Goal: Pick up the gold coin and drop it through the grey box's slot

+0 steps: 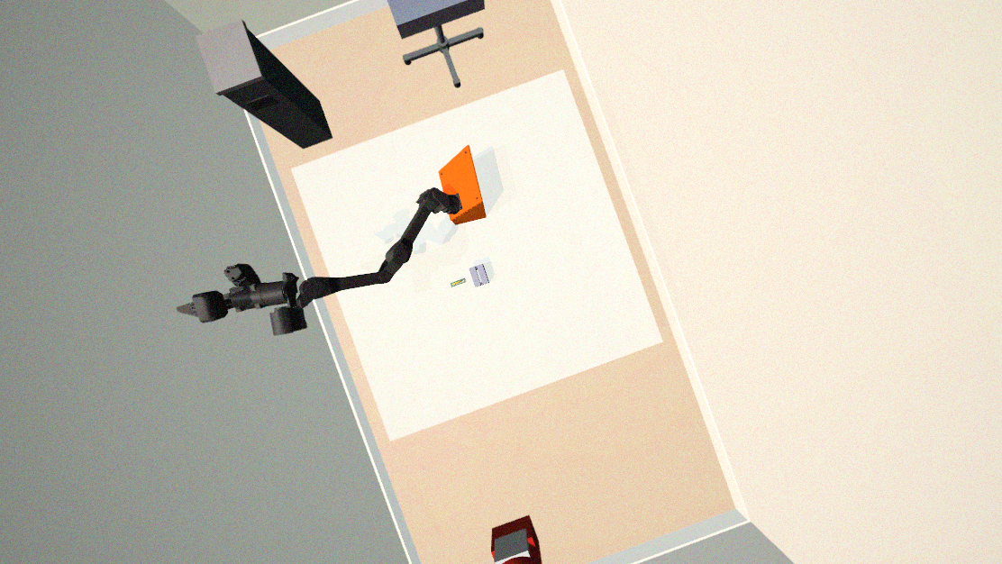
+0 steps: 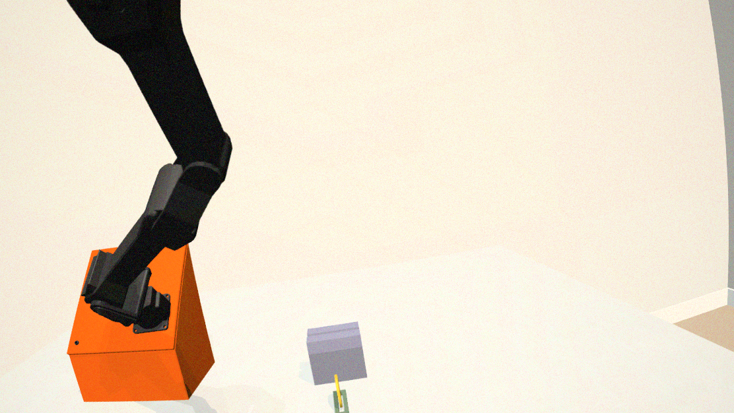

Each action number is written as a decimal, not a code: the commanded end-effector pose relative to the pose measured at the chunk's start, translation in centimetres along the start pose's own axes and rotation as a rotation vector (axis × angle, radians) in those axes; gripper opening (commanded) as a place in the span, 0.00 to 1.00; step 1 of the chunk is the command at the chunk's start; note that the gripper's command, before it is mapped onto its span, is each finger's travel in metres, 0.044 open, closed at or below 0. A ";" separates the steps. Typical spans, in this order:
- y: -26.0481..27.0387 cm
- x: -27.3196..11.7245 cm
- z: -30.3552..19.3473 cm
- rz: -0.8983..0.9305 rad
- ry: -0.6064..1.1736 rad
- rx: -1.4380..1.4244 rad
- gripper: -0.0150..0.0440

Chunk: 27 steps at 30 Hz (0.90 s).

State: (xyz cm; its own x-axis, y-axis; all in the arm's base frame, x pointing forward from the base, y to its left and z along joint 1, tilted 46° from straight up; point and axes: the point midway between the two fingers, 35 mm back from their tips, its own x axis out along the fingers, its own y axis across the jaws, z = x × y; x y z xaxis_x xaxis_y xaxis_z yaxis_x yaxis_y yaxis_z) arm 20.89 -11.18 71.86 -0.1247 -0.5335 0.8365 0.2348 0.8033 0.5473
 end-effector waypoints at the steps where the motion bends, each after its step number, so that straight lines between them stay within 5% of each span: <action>1: -0.1 0.1 0.3 0.001 -0.008 -0.003 0.89; 9: -1.2 3.0 11.8 0.071 -0.325 -0.158 0.53; 21: 0.8 -0.3 26.1 0.162 -0.780 -0.421 0.53; 27: 3.8 -5.2 32.6 0.231 -1.054 -0.583 0.53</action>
State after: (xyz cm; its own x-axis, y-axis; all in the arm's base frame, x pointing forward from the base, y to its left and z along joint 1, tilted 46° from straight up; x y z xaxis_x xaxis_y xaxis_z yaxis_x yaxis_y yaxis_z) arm -5.84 -1.23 71.97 -0.6581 0.1397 0.7399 0.6773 0.5391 0.5007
